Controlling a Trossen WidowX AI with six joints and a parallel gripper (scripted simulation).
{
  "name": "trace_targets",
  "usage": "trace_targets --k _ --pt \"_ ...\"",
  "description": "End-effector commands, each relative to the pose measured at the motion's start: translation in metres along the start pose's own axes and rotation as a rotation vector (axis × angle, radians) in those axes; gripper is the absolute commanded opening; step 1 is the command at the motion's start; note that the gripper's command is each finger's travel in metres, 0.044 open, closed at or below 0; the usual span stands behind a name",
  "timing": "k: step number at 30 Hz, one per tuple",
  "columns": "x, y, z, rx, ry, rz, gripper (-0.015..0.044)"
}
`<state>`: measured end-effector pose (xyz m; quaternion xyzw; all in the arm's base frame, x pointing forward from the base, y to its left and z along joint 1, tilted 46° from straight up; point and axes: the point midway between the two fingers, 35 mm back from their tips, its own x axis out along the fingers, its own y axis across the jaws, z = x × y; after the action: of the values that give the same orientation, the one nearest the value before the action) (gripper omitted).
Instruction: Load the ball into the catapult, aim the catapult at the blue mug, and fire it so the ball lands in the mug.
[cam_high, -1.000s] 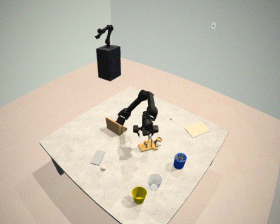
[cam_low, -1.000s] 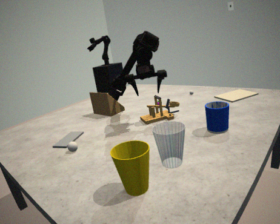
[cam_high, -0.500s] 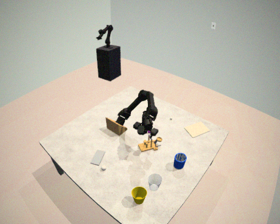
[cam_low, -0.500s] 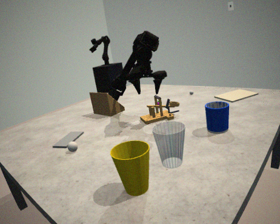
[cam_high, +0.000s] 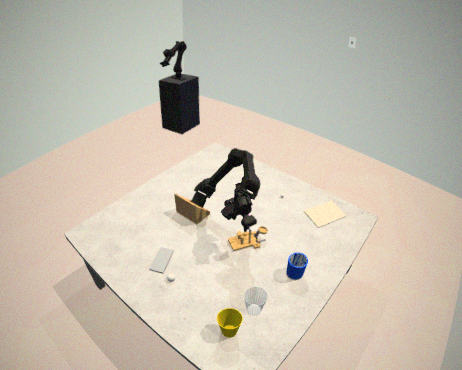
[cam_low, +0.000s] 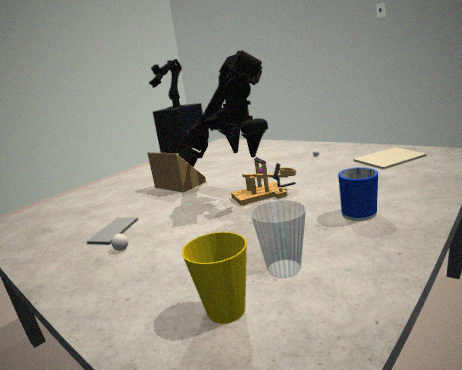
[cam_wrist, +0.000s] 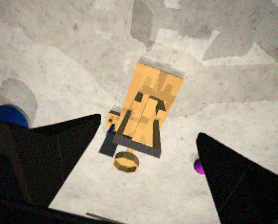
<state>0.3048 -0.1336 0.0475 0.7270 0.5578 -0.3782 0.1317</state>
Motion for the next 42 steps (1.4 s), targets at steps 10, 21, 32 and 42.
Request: trace_targets --k 10,21,32,42 --pt "0.044 0.0 0.001 0.18 -0.002 -0.001 0.044" --pt "0.055 0.0 0.001 0.184 -0.002 0.0 0.044" --pt "0.073 0.001 0.0 0.184 -0.002 0.0 0.044" --pt "0.089 0.0 0.0 0.184 -0.001 -0.001 0.044"
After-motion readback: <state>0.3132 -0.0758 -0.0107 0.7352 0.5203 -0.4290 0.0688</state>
